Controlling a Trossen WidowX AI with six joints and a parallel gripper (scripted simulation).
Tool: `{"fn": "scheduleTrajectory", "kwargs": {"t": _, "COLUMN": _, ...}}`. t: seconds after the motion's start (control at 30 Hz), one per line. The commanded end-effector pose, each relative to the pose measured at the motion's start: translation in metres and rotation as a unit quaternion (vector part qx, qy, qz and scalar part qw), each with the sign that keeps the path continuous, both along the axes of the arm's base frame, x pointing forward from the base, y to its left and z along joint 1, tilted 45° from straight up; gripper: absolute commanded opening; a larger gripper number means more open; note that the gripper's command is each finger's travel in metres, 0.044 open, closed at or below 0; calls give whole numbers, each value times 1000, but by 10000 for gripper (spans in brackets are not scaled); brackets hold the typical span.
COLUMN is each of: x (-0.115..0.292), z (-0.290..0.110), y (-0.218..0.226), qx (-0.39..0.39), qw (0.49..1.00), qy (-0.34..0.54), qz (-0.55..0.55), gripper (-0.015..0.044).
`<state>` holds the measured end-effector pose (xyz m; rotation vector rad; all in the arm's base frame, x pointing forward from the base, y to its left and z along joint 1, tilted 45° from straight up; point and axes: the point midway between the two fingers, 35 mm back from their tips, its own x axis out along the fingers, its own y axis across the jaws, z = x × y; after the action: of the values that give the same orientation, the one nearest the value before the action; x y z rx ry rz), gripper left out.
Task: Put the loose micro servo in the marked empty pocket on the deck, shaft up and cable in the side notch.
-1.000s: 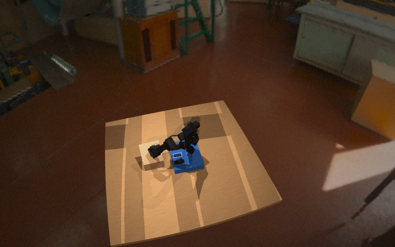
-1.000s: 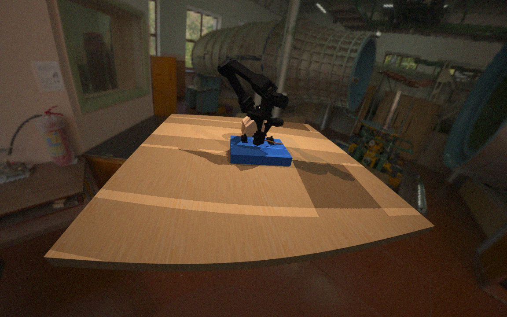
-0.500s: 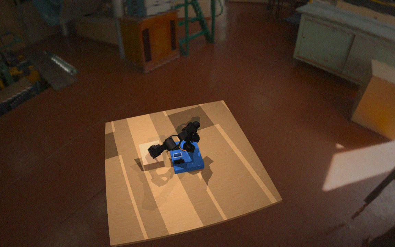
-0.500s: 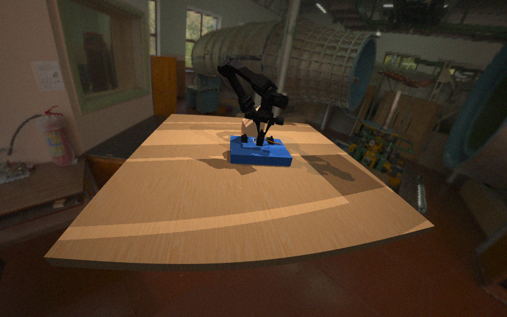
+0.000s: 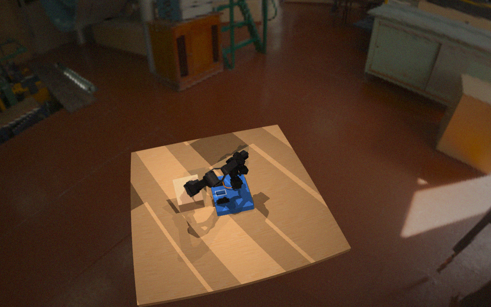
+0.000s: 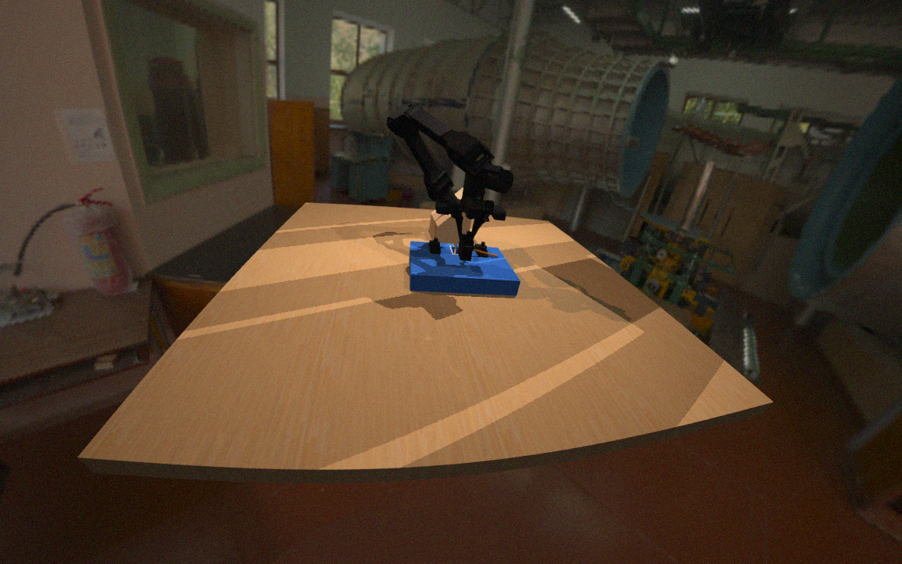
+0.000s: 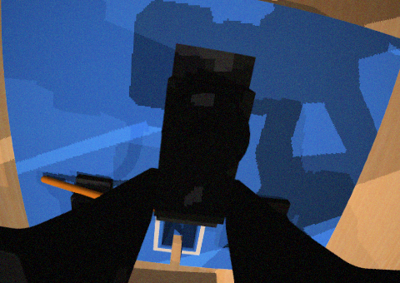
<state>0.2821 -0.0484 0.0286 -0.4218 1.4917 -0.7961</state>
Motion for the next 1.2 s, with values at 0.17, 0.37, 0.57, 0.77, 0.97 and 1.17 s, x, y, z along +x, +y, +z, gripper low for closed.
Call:
{"fn": "scheduleTrajectory", "kwargs": {"t": 0.17, "x": -21, "z": -1, "y": 7, "qx": 3, "qw": 1000, "qy": 4, "qz": 8, "gripper": 0}}
{"fn": "scheduleTrajectory", "kwargs": {"t": 0.37, "x": -47, "z": -3, "y": 13, "qx": 3, "qw": 1000, "qy": 5, "qz": 8, "gripper": 0}}
{"fn": "scheduleTrajectory", "kwargs": {"t": 0.57, "x": -75, "z": -6, "y": 19, "qx": 3, "qw": 1000, "qy": 5, "qz": 8, "gripper": 0}}
{"fn": "scheduleTrajectory", "kwargs": {"t": 0.77, "x": -103, "z": -7, "y": 24, "qx": 3, "qw": 1000, "qy": 6, "qz": 8, "gripper": 0}}
{"fn": "scheduleTrajectory", "kwargs": {"t": 0.97, "x": -106, "z": -8, "y": 24, "qx": 3, "qw": 1000, "qy": 6, "qz": 8, "gripper": 0}}
{"fn": "scheduleTrajectory", "kwargs": {"t": 1.17, "x": -106, "z": -14, "y": 19, "qx": 3, "qw": 1000, "qy": 6, "qz": 8, "gripper": 0}}
